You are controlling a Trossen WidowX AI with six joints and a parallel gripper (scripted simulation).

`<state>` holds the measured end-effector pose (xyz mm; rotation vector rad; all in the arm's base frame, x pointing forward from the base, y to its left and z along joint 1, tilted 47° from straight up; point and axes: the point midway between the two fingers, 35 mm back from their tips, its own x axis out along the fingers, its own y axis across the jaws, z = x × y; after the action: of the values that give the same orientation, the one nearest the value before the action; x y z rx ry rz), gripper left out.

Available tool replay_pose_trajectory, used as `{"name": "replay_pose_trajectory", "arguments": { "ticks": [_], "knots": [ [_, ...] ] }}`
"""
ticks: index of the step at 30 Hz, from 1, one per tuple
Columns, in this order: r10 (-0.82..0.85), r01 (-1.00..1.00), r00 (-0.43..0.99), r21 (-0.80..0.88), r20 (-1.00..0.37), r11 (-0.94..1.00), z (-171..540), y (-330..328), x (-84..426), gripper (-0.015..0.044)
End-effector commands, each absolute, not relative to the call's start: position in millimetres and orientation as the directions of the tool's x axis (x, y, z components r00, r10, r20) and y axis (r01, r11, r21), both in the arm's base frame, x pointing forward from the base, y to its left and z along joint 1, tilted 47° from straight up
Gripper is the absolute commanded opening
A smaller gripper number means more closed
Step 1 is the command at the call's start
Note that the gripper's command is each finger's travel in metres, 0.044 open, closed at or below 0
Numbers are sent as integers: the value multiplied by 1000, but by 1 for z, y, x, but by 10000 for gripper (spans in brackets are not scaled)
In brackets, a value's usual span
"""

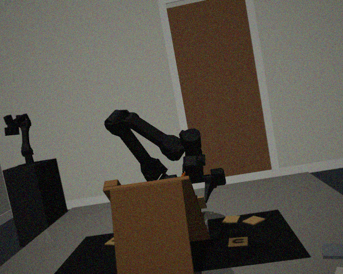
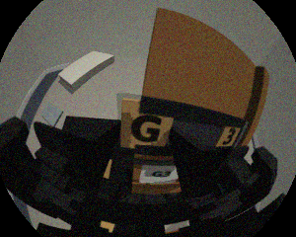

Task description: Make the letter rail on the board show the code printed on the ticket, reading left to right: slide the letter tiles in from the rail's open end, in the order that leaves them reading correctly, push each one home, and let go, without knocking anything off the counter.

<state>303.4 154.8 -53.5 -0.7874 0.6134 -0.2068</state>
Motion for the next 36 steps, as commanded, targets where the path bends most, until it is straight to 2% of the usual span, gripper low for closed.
{"name": "replay_pose_trajectory", "arguments": {
  "ticks": [1,36],
  "knots": [
    [-393,-55,807,-718,-441,694,-52,152,302,0],
    [-393,-55,807,-719,-440,693,-40,141,304,0]
  ]
}}
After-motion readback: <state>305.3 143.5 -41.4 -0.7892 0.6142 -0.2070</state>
